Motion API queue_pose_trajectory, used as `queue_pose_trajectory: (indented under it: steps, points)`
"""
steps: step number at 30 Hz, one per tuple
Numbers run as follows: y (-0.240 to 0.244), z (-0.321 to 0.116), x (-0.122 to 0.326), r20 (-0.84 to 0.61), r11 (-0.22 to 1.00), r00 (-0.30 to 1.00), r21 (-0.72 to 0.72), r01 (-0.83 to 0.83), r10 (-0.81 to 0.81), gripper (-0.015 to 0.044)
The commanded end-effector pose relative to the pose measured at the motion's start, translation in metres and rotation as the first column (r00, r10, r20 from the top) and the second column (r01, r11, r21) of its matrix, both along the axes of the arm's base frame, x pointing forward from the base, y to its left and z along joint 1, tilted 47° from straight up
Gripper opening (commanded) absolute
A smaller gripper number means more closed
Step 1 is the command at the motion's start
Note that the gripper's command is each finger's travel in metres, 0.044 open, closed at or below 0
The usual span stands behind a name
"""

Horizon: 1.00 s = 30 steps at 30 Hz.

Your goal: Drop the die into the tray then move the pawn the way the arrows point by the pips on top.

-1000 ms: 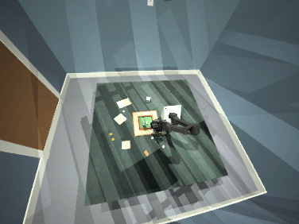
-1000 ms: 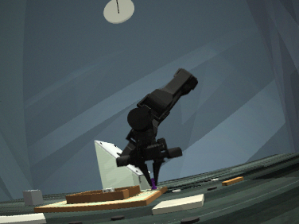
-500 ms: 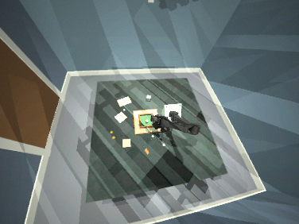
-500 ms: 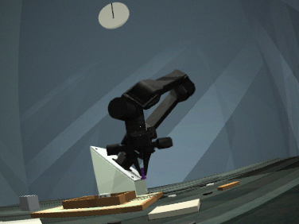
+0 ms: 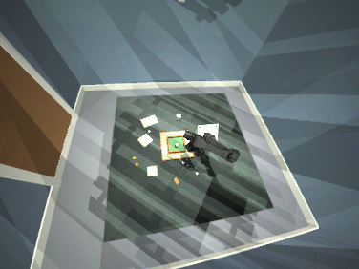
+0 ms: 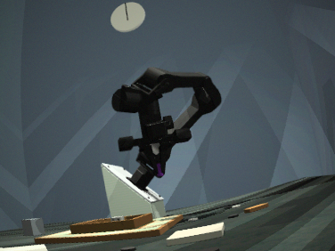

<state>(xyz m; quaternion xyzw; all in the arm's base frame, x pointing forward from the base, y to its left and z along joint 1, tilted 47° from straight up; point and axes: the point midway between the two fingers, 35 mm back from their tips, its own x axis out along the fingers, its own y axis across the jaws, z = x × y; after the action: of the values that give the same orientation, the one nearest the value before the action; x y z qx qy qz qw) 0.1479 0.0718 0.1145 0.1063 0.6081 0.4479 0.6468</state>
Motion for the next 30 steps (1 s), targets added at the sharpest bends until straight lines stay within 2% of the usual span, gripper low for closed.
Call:
queue_pose_trajectory:
  steps: [1, 6, 30]
  points:
    - [-0.008, 0.012, 0.0, 0.007, 1.0, 1.0, 0.01, -0.006, 0.006, 0.0]
    - [-0.011, 0.006, 0.003, 0.007, 1.0, 1.0, 0.008, -0.006, 0.006, 0.0]
    - [-0.054, -0.093, 0.031, 0.012, 1.0, 1.0, -0.003, -0.003, 0.003, 0.0]
